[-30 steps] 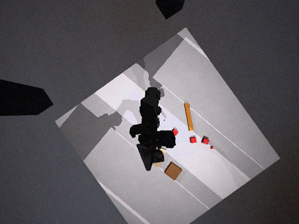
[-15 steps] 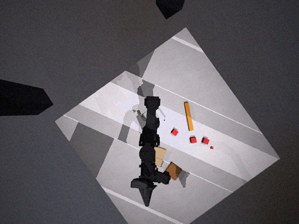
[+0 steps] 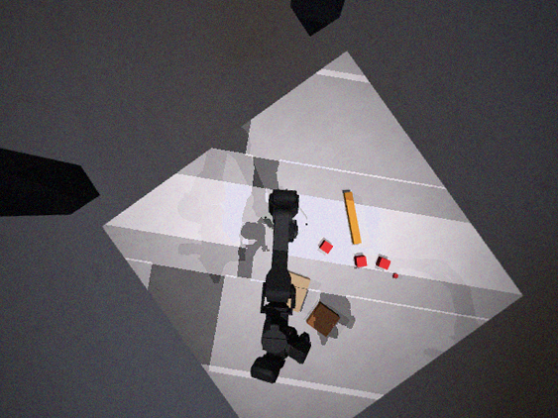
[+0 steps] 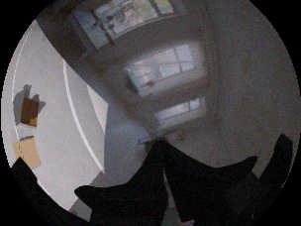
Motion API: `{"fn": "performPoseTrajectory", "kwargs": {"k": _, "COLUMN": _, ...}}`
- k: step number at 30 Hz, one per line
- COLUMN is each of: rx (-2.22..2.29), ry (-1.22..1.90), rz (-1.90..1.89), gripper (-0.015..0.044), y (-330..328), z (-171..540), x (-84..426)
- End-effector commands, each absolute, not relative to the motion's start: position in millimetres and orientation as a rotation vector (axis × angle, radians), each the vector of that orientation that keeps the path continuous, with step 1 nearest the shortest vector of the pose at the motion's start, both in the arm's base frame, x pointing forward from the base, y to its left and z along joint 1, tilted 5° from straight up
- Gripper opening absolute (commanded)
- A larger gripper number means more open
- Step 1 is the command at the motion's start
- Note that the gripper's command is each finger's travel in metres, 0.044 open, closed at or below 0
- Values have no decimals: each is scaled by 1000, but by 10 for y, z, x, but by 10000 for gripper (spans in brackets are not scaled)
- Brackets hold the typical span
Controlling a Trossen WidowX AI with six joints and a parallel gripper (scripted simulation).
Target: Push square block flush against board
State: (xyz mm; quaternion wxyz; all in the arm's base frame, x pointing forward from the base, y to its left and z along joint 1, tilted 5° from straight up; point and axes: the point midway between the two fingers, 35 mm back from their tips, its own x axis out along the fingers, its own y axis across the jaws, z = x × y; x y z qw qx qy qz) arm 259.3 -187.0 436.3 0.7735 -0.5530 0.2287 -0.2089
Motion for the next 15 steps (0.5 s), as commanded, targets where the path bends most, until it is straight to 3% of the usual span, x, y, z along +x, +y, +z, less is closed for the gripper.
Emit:
{"fn": "performPoseTrajectory", "kwargs": {"k": 1, "rx": -1152, "ry": 609, "rz": -375, "gripper": 0, "y": -1967, "z": 3893, "x": 2693}}
{"fn": "performPoseTrajectory", "kwargs": {"k": 15, "rx": -959, "ry": 985, "rz": -75, "gripper": 0, "y": -2029, "z": 2238, "x": 2695}}
